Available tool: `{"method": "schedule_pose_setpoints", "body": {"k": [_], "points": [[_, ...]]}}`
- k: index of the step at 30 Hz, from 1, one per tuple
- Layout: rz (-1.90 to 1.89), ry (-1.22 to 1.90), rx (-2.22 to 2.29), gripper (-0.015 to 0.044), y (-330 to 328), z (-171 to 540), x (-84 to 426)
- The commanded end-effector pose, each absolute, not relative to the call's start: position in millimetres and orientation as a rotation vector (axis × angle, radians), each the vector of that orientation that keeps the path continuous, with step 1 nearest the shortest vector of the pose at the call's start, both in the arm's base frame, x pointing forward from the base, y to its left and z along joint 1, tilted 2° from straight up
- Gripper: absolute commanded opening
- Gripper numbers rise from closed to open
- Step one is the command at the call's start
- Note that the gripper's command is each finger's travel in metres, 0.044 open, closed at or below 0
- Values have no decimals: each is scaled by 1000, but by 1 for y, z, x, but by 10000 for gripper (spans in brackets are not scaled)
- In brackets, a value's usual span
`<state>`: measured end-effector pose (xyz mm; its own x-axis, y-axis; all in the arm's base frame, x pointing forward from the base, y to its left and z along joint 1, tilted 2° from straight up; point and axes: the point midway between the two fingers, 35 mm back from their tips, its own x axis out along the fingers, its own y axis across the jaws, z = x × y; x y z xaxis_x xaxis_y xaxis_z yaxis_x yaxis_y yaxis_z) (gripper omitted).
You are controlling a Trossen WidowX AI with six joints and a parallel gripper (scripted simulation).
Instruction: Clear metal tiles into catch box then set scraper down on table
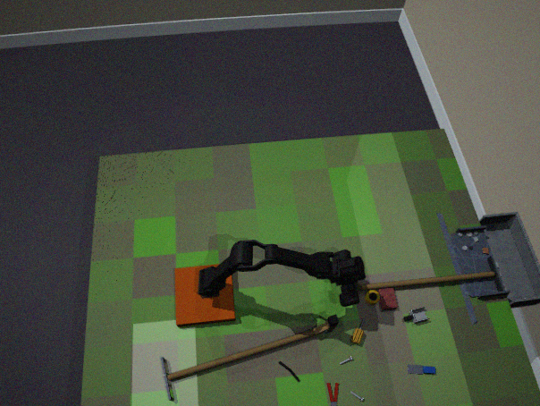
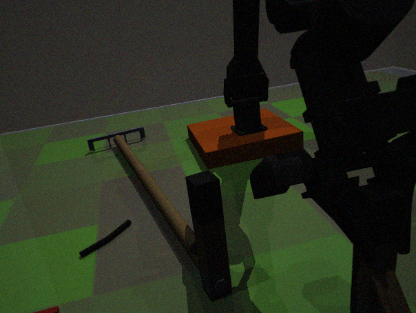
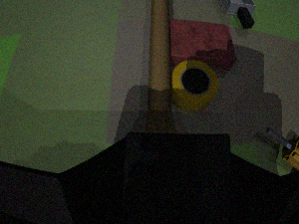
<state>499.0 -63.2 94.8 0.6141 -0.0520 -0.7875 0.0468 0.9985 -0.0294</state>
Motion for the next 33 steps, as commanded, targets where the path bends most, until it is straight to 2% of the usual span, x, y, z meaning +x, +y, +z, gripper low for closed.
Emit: {"method": "schedule_pose_setpoints", "body": {"k": [1, 33], "points": [[-56, 890, -8, 0, -64, 103, 496], [-57, 889, -8, 0, -65, 109, 462]]}}
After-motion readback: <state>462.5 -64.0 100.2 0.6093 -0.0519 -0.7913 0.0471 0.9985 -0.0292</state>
